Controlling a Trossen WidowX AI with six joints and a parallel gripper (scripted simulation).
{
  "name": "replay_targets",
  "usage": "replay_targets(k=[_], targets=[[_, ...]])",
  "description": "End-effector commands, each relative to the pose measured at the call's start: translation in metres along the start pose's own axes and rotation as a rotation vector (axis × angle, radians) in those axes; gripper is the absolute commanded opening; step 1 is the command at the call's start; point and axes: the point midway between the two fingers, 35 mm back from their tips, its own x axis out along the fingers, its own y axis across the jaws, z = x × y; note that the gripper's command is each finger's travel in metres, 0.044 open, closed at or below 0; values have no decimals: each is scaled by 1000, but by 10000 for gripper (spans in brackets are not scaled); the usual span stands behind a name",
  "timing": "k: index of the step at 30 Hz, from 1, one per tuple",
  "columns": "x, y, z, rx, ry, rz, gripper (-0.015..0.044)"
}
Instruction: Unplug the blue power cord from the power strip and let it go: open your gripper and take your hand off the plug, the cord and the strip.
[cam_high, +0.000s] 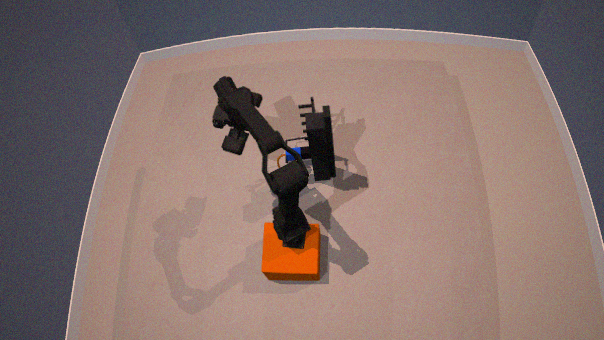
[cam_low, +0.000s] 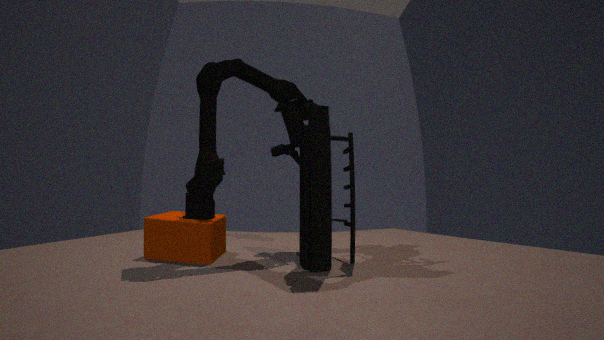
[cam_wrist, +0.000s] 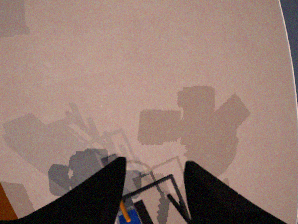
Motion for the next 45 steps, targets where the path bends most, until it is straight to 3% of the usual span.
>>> replay_targets(k=[1, 7, 45], targets=[[44, 7, -59, -228, 133, 175, 160], [66, 17, -103, -380, 170, 327, 160], [62, 2, -139, -380, 173, 326, 160]])
